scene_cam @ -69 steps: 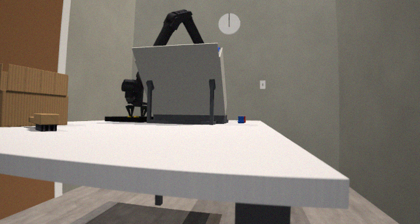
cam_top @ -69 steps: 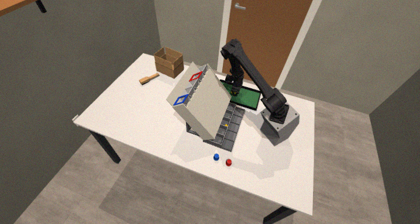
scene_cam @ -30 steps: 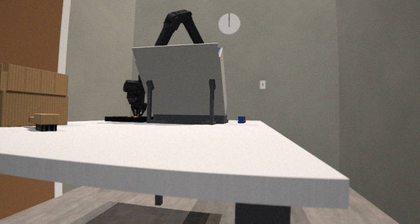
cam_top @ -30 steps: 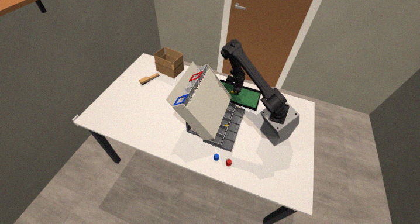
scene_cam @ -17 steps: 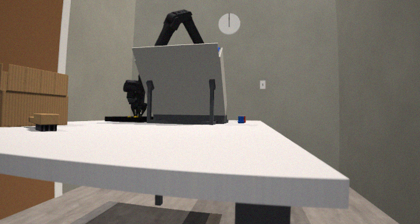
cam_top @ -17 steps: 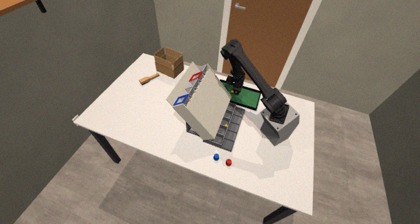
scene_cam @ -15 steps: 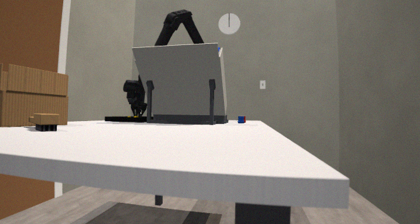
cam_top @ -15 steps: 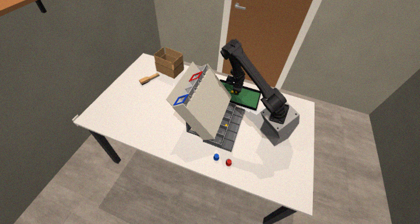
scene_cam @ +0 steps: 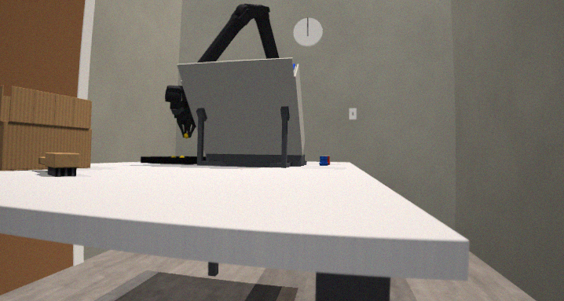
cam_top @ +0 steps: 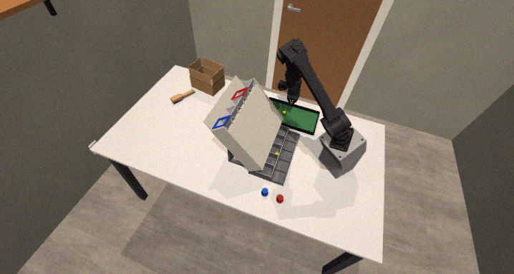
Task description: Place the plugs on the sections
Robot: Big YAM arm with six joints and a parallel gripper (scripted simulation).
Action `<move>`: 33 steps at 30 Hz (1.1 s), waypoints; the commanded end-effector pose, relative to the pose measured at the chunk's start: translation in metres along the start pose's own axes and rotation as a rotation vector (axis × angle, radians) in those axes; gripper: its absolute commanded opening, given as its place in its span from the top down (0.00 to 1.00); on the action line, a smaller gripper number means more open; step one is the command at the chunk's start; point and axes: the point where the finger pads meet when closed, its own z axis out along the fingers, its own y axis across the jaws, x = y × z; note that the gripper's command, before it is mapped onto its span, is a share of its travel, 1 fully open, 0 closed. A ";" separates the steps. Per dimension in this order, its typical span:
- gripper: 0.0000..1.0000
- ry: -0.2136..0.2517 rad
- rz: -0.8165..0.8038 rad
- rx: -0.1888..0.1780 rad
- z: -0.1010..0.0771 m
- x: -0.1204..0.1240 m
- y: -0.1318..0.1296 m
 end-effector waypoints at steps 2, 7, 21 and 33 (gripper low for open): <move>1.00 -0.002 -0.045 -0.001 -0.043 -0.008 -0.009; 1.00 -0.002 -0.046 0.000 -0.043 -0.009 -0.009; 1.00 -0.002 -0.048 0.001 -0.046 -0.009 -0.009; 1.00 -0.010 -0.043 0.005 -0.079 0.003 -0.007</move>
